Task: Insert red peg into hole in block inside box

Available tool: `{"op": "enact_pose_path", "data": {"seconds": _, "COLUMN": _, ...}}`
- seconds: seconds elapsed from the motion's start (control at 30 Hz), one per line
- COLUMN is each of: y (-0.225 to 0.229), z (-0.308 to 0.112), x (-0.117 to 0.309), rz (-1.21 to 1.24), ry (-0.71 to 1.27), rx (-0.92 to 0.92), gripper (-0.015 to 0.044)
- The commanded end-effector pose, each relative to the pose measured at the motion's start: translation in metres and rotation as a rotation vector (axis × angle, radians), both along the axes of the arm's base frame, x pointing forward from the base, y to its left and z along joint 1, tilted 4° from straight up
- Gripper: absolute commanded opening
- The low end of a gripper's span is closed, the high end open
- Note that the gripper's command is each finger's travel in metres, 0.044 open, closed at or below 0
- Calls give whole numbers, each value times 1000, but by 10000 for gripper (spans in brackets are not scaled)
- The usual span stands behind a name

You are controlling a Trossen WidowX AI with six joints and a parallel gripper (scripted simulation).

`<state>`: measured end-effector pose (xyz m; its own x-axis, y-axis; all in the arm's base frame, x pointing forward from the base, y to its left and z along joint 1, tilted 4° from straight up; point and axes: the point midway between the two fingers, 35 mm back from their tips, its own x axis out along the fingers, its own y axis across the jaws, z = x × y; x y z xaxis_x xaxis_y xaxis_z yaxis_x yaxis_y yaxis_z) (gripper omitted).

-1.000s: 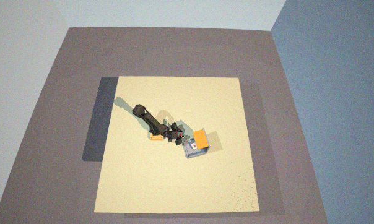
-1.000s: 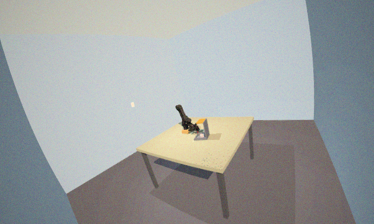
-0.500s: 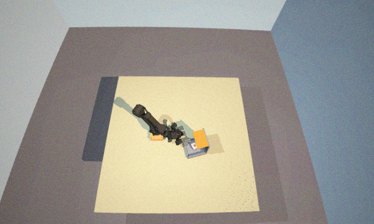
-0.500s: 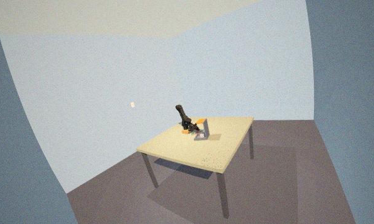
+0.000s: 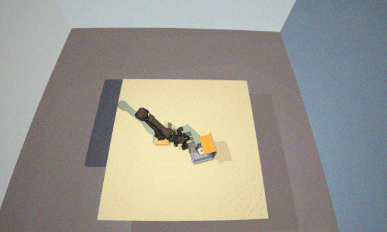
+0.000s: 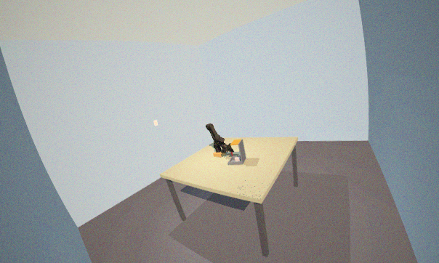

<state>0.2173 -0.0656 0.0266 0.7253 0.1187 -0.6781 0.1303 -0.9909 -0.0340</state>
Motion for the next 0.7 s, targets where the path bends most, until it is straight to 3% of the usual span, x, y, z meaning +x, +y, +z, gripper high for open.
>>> {"op": "enact_pose_path", "data": {"seconds": 0.0, "y": -1, "z": 8, "x": 2, "rz": 5, "ry": -4, "rx": -3, "gripper": 0}}
{"op": "enact_pose_path", "data": {"seconds": 0.67, "y": -6, "z": 37, "x": 4, "rz": 9, "ry": -3, "rx": -4, "gripper": 0}}
